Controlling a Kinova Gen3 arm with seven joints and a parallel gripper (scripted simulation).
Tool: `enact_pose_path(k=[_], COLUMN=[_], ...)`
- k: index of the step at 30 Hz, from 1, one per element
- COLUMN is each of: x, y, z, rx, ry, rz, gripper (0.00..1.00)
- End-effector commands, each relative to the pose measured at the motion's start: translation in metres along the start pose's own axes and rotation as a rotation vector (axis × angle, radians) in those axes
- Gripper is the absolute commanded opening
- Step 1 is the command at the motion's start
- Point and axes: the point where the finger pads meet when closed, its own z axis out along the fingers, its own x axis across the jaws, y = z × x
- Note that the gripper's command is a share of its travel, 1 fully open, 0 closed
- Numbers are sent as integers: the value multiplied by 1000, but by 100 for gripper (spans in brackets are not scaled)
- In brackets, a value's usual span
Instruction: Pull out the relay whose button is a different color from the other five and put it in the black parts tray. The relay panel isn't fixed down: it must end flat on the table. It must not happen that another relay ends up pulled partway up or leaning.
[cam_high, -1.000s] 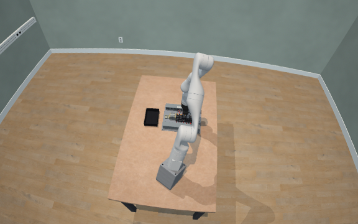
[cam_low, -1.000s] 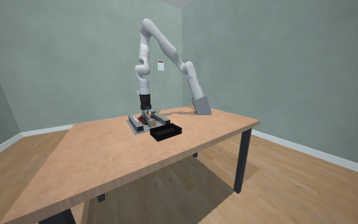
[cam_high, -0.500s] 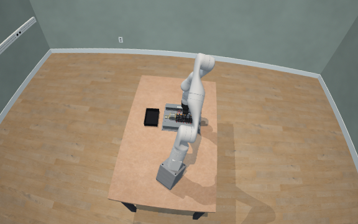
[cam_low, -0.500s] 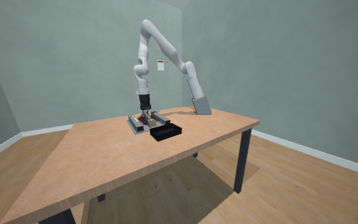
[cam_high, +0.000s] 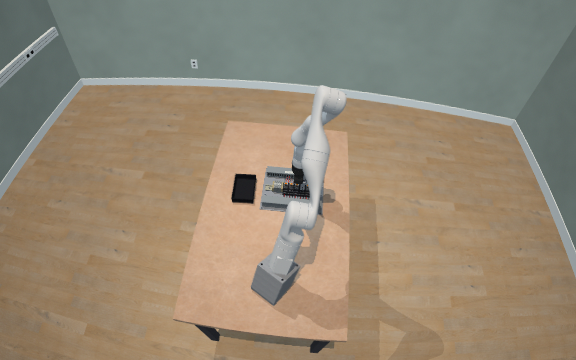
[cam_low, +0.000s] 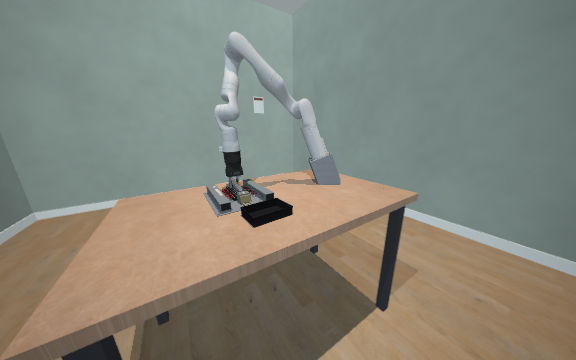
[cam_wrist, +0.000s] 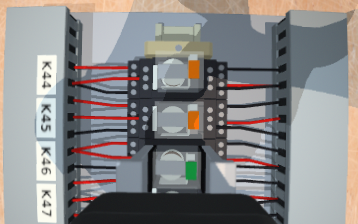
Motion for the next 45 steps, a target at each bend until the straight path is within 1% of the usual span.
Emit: enact_pose_path(k=[1,11,21,38,45], x=[-1,-1,0,0,0], y=[-1,-1,-1,-1,-1], z=[-1,-1,-1,-1,-1], rx=[2,2,3,2,3], ry=[-18,-26,-49,-59,-57], rz=[-1,-2,-3,-2,-2], gripper=[0,0,0,0,0])
